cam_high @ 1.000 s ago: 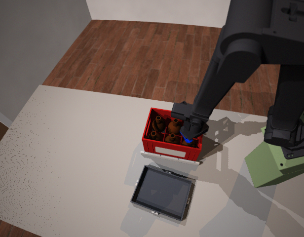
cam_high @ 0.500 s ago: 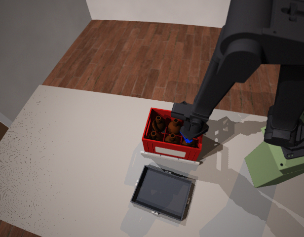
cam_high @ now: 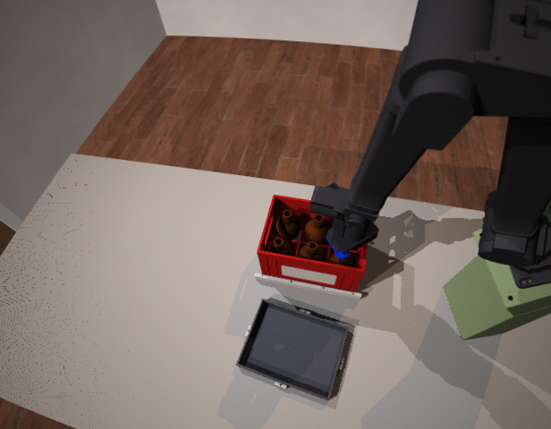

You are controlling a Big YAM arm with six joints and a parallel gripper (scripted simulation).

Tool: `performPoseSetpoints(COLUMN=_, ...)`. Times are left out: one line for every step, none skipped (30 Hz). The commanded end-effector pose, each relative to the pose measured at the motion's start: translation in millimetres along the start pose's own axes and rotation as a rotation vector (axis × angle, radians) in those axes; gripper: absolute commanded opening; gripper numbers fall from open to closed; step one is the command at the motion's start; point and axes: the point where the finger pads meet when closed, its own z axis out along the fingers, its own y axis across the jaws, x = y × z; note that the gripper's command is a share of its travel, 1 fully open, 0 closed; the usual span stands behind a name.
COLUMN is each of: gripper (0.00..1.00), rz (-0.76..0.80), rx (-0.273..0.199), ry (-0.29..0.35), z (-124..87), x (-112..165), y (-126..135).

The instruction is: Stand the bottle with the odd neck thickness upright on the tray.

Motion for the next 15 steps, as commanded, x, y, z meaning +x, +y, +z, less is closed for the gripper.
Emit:
performPoseSetpoints(gripper=0.61, rz=0.003, rx=-0.009, ry=-0.008, z=1.9, x=-4.0, y=5.8)
performPoseSetpoints(gripper=0.61, rz=0.003, rx=-0.009, ry=-0.008, z=1.9, x=-4.1, y=6.0)
performPoseSetpoints(gripper=0.61, rz=0.003, rx=-0.009, ry=-0.008, z=1.9, x=-4.2, y=6.2)
performPoseSetpoints(gripper=0.61, rz=0.003, rx=-0.009, ry=-0.007, z=1.9, x=-4.4, y=6.5)
performPoseSetpoints(gripper=0.61, rz=0.002, rx=-0.008, ry=-0.007, z=1.9, x=-4.6, y=6.9)
performPoseSetpoints(gripper=0.61, rz=0.002, rx=-0.008, ry=-0.006, z=2.0, x=-4.4, y=6.9)
performPoseSetpoints(gripper=0.61, rz=0.003, rx=-0.007, ry=-0.004, z=2.0, x=-4.1, y=6.9)
performPoseSetpoints(gripper=0.61, rz=0.003, rx=-0.006, ry=-0.003, z=2.0, x=-3.9, y=6.9)
performPoseSetpoints(gripper=0.61, rz=0.003, rx=-0.006, ry=-0.002, z=2.0, x=-3.7, y=6.9)
performPoseSetpoints(gripper=0.61, rz=0.004, rx=-0.005, ry=-0.002, z=2.0, x=-3.7, y=6.7)
performPoseSetpoints(gripper=0.61, rz=0.004, rx=-0.004, ry=-0.001, z=2.0, x=-3.8, y=6.5)
performPoseSetpoints(gripper=0.61, rz=0.005, rx=-0.004, ry=-0.001, z=1.9, x=-3.8, y=6.4)
performPoseSetpoints(gripper=0.61, rz=0.005, rx=-0.004, ry=-0.001, z=1.9, x=-3.7, y=6.4)
performPoseSetpoints(gripper=0.61, rz=0.005, rx=-0.004, ry=-0.001, z=1.9, x=-3.7, y=6.4)
performPoseSetpoints(gripper=0.61, rz=0.005, rx=-0.004, ry=-0.001, z=1.9, x=-3.7, y=6.4)
